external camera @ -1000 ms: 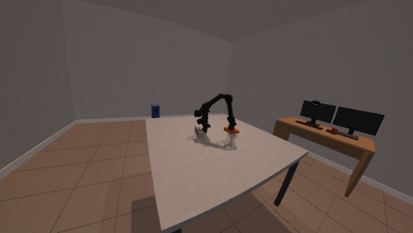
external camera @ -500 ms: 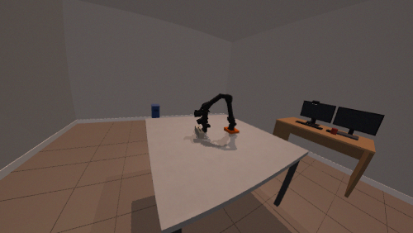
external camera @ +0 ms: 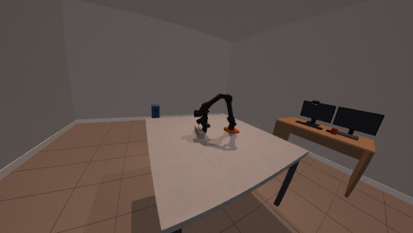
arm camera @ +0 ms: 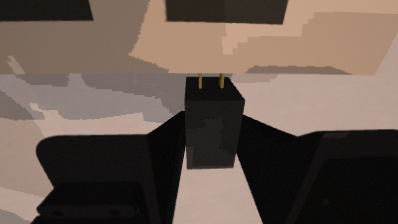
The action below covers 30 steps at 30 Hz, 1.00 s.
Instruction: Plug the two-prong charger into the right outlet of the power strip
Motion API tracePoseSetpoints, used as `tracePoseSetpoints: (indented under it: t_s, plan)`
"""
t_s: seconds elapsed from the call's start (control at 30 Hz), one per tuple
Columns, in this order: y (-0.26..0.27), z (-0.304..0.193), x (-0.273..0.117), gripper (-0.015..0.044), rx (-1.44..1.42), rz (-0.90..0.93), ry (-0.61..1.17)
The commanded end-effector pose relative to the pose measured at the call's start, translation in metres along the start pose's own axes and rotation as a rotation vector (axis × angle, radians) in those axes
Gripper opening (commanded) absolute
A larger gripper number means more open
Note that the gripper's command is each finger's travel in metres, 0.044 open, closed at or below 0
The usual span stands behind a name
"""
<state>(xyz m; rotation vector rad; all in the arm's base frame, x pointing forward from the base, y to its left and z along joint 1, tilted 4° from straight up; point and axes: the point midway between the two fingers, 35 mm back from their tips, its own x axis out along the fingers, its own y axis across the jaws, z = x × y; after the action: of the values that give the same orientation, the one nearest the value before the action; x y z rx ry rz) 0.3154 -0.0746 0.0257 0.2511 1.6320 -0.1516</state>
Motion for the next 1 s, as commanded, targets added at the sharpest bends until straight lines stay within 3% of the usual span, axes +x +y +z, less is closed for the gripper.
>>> tracePoseSetpoints:
  t_s: [0.0,0.97]
  plan:
    - [0.0007,0.0026,-0.0008,0.0,0.005,0.005,-0.002]
    - [0.0007,0.0099,-0.0016,0.0,0.005,0.005,-0.002]
